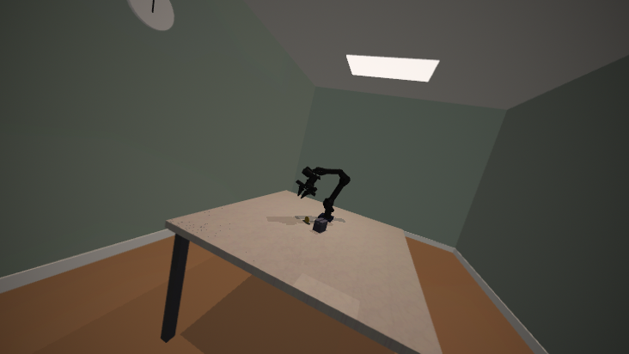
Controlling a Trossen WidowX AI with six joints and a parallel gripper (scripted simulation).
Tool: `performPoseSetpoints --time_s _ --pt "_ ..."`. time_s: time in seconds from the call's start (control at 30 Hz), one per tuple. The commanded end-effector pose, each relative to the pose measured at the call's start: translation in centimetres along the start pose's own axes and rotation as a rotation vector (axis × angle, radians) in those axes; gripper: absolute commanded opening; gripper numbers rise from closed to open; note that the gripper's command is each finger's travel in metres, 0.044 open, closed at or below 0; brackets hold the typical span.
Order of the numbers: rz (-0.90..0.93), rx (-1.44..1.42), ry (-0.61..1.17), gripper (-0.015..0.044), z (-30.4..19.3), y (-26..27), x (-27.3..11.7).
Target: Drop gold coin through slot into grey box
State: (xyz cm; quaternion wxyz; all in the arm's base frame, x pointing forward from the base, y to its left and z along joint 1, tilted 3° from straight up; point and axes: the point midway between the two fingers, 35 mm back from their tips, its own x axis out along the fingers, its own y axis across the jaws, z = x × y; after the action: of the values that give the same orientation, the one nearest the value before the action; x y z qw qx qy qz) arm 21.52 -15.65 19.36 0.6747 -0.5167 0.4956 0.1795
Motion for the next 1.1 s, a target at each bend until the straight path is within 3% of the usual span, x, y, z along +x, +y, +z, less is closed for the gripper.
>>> performPoseSetpoints --time_s 0.0,0.2,1.07 --pt "0.185 -0.042 -0.061 0.0161 4.1 1.7 1.4" --pt "0.465 -0.151 -0.071 0.0161 9.6 5.4 2.1" --pt "0.473 -0.155 -0.069 0.0161 9.7 7.9 7.2"
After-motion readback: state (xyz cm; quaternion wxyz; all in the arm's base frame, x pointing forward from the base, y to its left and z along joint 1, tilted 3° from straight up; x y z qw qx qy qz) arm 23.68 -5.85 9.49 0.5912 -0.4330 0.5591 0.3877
